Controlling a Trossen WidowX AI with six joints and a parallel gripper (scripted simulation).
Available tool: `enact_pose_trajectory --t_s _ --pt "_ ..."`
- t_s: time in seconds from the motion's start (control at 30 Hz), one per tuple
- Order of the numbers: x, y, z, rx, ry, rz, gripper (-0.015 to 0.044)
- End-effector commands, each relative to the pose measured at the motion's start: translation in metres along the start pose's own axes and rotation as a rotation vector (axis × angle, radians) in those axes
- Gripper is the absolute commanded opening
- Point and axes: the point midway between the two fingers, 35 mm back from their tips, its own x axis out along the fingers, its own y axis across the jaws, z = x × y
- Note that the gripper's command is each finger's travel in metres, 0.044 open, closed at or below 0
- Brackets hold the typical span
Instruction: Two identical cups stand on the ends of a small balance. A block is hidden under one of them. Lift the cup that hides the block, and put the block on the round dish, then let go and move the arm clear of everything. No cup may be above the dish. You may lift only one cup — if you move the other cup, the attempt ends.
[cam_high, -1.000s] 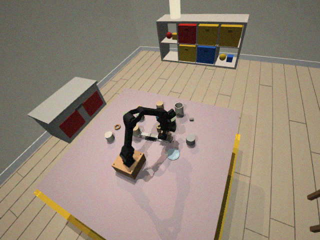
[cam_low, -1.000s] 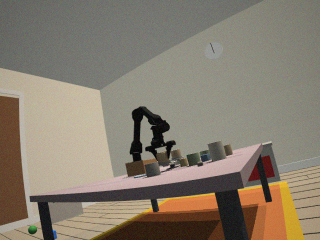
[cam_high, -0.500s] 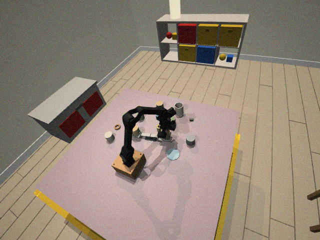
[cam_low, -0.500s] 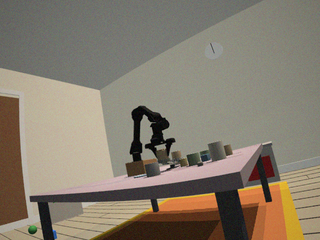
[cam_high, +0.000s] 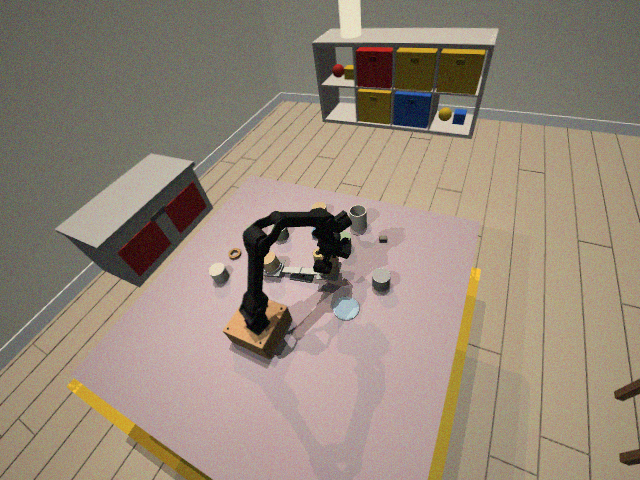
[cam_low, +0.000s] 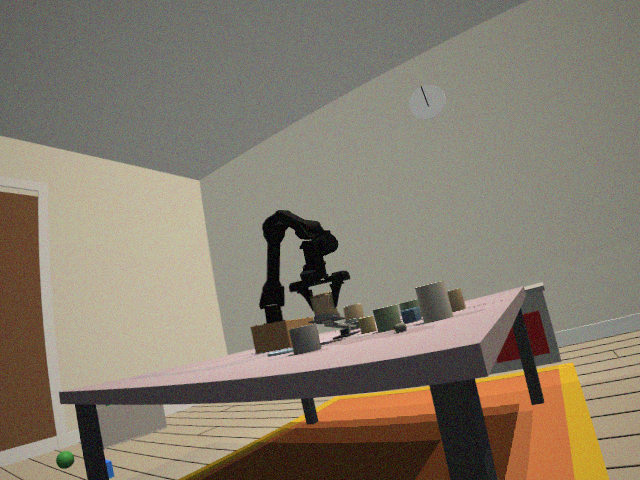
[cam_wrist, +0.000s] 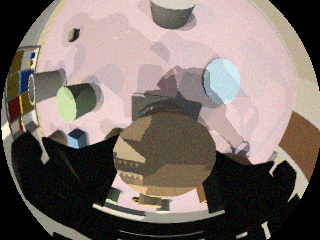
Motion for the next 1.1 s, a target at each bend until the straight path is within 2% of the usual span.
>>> enact_pose_trajectory --t_s 0.0,1.07 --pt "-0.013 0.003 0.008 0.003 -0.034 0.022 0.0" --pt "-0.054 0.0 0.005 0.003 -0.034 0.021 0.0"
